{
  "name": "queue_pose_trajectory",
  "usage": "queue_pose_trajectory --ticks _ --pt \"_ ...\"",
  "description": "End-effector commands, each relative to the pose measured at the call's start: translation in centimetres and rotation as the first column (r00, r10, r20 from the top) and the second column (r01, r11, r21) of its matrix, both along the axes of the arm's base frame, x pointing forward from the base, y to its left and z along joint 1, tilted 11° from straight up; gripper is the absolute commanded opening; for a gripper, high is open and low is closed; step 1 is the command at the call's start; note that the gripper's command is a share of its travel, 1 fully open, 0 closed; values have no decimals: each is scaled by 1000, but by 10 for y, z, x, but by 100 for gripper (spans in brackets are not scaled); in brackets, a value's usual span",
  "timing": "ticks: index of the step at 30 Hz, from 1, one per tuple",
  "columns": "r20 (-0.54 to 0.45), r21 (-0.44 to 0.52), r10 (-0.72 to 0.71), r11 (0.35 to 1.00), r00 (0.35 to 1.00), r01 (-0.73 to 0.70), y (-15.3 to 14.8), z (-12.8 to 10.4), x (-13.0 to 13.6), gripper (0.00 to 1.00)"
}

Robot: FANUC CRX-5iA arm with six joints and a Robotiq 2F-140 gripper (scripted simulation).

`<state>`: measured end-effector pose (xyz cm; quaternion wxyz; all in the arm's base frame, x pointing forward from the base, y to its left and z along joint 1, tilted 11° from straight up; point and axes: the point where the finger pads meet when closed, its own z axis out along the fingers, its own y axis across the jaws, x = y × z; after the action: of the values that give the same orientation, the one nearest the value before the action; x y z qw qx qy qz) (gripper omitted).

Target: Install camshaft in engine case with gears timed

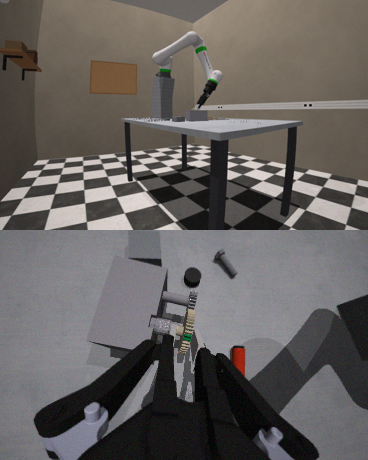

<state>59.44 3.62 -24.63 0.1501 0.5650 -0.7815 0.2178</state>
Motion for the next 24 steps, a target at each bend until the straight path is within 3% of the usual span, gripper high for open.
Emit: queue_pose_trajectory --ticks 1,24 --pt "2 0 0 1000 1000 0 1 1 -1 27" --pt "2 0 0 1000 1000 0 1 0 -4 27"
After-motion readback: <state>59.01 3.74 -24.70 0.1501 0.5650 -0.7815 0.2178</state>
